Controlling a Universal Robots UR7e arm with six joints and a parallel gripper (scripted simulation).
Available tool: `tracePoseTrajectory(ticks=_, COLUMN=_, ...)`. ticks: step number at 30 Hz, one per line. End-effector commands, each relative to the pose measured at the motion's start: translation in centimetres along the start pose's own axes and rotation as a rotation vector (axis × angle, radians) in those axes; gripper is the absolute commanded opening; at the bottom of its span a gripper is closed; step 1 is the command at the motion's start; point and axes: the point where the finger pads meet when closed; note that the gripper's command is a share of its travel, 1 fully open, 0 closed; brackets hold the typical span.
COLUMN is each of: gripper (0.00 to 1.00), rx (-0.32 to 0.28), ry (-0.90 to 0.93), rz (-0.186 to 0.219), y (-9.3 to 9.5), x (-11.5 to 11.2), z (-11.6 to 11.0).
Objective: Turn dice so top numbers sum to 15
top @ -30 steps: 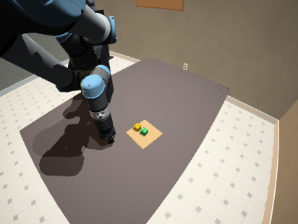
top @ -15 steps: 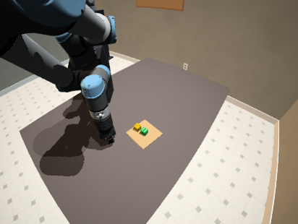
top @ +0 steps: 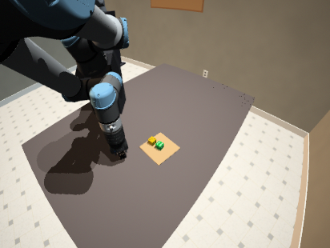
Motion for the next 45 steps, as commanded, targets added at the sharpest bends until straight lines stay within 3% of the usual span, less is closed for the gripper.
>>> tracePoseTrajectory(ticks=1, gripper=0.87, rx=-0.001, ry=0.000, rz=0.000, y=0.0, x=0.0, z=0.0)
tracePoseTrajectory(ticks=10, gripper=0.87, rx=-0.001, ry=0.000, rz=0.000, y=0.4, x=0.0, z=0.0)
tracePoseTrajectory(ticks=29, gripper=0.87, rx=-0.001, ry=0.000, rz=0.000, y=3.4, x=0.0, z=0.0)
tracePoseTrajectory(ticks=45, gripper=0.87, rx=-0.001, ry=0.000, rz=0.000, y=3.6, x=0.0, z=0.0)
Point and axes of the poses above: the point where the finger pads meet when closed, its own y axis out along the fingers, its own x axis across the jaws, z = x × y, and after that the axes turned 13 degrees about y, right-handed
